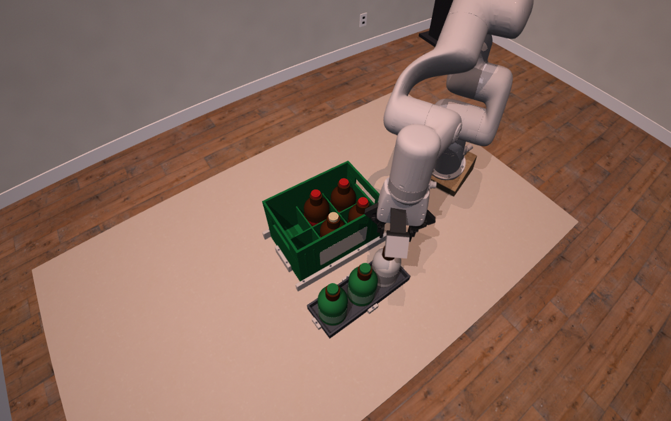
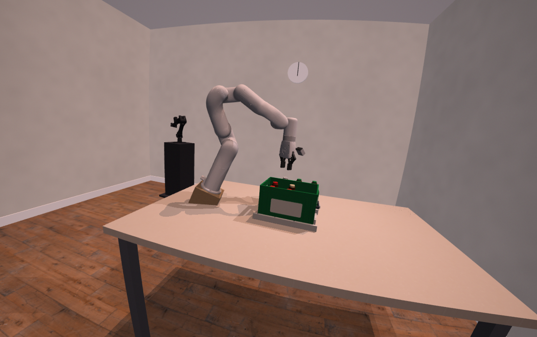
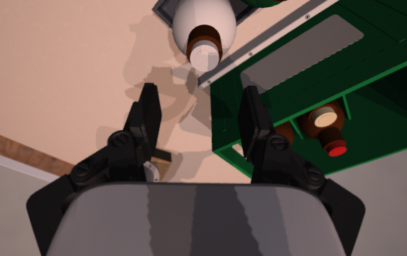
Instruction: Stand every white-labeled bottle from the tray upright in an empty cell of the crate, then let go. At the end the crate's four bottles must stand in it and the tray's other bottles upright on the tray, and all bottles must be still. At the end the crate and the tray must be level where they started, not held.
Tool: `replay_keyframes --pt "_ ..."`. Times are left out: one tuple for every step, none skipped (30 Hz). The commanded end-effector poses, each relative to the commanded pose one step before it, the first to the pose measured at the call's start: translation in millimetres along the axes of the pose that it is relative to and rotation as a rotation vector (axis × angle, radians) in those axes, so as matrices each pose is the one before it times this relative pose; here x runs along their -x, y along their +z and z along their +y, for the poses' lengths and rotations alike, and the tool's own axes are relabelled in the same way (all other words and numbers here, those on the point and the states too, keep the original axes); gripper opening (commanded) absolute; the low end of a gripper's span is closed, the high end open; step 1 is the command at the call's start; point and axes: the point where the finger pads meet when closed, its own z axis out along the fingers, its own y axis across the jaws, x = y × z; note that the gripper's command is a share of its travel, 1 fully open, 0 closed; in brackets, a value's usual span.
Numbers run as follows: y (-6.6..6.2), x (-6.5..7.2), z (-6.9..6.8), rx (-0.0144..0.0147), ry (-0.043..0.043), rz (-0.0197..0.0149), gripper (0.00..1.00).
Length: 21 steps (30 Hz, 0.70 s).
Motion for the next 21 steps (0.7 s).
replay_keyframes --pt "3.67 -1.17 0.33 0.00113 0.00011 0.00315 0.65" --pt "1.4 -0.05 -0.02 0.0 0.0 0.0 0.65" --pt "1.42 -0.07 -0.02 0.0 0.0 0.0 0.65" --pt "1.44 -0.06 -0.02 0.0 0.0 0.0 0.65" --pt "1.45 -0.06 -0.02 0.0 0.0 0.0 0.65" --pt "1.45 -0.06 -0.02 0.0 0.0 0.0 0.65" --pt "1.45 -0.07 -0.02 0.0 0.0 0.0 0.65" --pt "1.44 -0.06 -0.02 0.0 0.0 0.0 0.65" --pt "1.42 -0.06 -0.02 0.0 0.0 0.0 0.65" --pt "1.4 -0.07 -0.02 0.0 0.0 0.0 0.65" --pt "0.0 0.0 0.0 0.0 0.0 0.0 0.65" --pt "0.0 0.0 0.0 0.0 0.0 0.0 0.65" --pt "1.37 -0.06 -0.02 0.0 0.0 0.0 0.65" --pt "1.34 -0.05 -0.02 0.0 0.0 0.0 0.65" --pt "1.3 -0.06 -0.02 0.0 0.0 0.0 0.65" --pt "1.25 -0.06 -0.02 0.0 0.0 0.0 0.65" --pt "1.21 -0.05 -0.02 0.0 0.0 0.0 0.65" --pt "1.15 -0.04 -0.02 0.0 0.0 0.0 0.65" --pt "1.09 -0.05 -0.01 0.0 0.0 0.0 0.65" --pt "1.03 -0.05 -0.01 0.0 0.0 0.0 0.65" --pt "0.97 -0.04 -0.01 0.0 0.0 0.0 0.65"
